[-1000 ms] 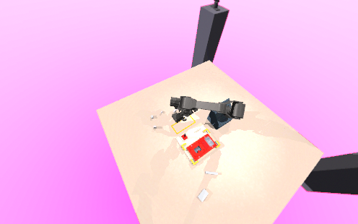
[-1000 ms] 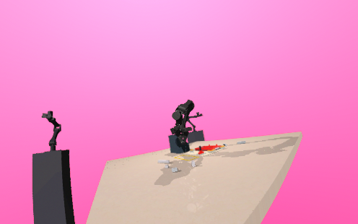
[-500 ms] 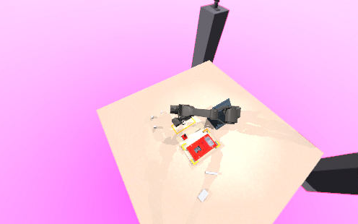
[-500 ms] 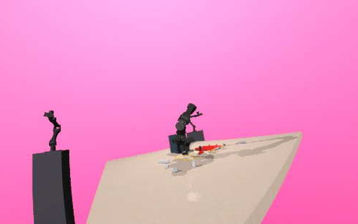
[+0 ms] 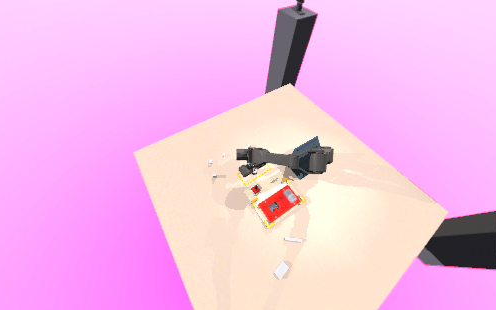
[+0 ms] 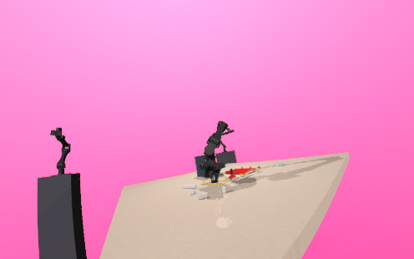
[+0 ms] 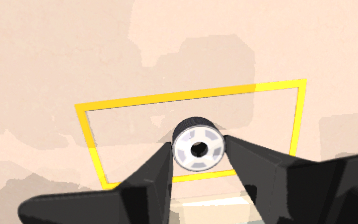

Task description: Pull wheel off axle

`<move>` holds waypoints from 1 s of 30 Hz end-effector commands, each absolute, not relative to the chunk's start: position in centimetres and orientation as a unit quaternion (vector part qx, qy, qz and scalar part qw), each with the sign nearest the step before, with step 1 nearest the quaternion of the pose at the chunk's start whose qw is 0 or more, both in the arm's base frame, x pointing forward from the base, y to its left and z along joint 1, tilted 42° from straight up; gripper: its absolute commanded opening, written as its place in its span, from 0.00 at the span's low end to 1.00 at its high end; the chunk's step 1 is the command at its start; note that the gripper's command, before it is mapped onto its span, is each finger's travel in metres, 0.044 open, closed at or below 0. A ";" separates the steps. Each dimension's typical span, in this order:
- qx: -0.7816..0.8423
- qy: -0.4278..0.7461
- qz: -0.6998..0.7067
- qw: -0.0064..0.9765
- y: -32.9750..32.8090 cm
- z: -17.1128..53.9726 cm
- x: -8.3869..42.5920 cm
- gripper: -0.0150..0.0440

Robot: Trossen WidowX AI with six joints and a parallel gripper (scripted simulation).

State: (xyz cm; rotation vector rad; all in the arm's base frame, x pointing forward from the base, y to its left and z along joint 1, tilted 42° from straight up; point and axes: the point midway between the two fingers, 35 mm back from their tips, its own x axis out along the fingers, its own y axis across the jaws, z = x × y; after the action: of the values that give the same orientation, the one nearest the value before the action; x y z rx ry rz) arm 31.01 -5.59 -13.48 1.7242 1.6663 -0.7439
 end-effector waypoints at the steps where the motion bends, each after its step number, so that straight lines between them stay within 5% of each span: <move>1: 0.653 0.631 -0.282 0.310 -5.6 -13.5 31.0 0.65; 4: 0.653 0.631 -0.282 0.310 -6.0 -13.1 31.0 0.76; 14: 0.654 0.631 -0.282 0.308 -9.6 -8.9 30.8 0.76; 20: 0.655 0.629 -0.285 0.307 -9.8 -6.7 27.1 1.00; 30: 0.653 0.632 -0.285 0.306 -9.8 -3.6 22.2 1.00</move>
State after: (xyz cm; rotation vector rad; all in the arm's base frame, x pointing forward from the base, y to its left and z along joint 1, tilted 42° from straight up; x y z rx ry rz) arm 23.11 -10.08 -3.83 1.7363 1.6569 -0.7539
